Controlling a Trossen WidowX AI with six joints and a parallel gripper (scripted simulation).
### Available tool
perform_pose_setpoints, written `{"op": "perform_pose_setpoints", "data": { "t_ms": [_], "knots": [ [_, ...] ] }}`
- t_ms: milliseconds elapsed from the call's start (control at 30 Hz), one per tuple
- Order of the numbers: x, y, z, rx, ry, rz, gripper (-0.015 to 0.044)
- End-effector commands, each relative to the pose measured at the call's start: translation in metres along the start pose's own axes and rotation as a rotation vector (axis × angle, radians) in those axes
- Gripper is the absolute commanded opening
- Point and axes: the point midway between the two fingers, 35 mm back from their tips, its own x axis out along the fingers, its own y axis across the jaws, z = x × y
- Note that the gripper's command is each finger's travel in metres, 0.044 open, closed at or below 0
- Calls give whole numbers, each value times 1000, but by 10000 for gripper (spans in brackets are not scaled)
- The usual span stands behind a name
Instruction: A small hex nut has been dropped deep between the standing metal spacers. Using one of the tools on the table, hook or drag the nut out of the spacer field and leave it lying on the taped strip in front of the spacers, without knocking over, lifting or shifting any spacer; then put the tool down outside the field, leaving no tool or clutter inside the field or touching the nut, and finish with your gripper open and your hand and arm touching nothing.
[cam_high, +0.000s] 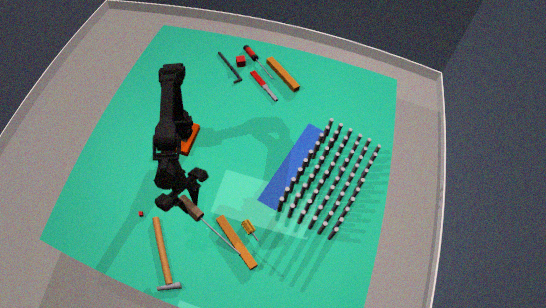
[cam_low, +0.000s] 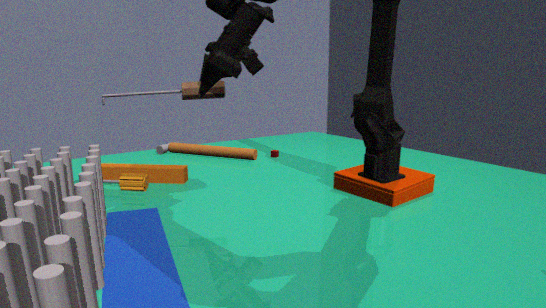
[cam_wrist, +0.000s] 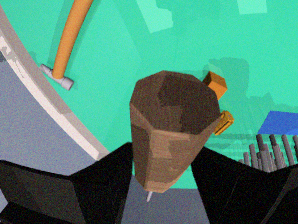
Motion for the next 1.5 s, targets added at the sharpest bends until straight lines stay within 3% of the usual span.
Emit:
{"op": "perform_pose_setpoints", "data": {
  "t_ms": [0,1467],
  "knots": [
    [1,-9,-8,-91,4,-5,0],
    [-14,-96,-92,-1099,158,46,0]
  ]
}}
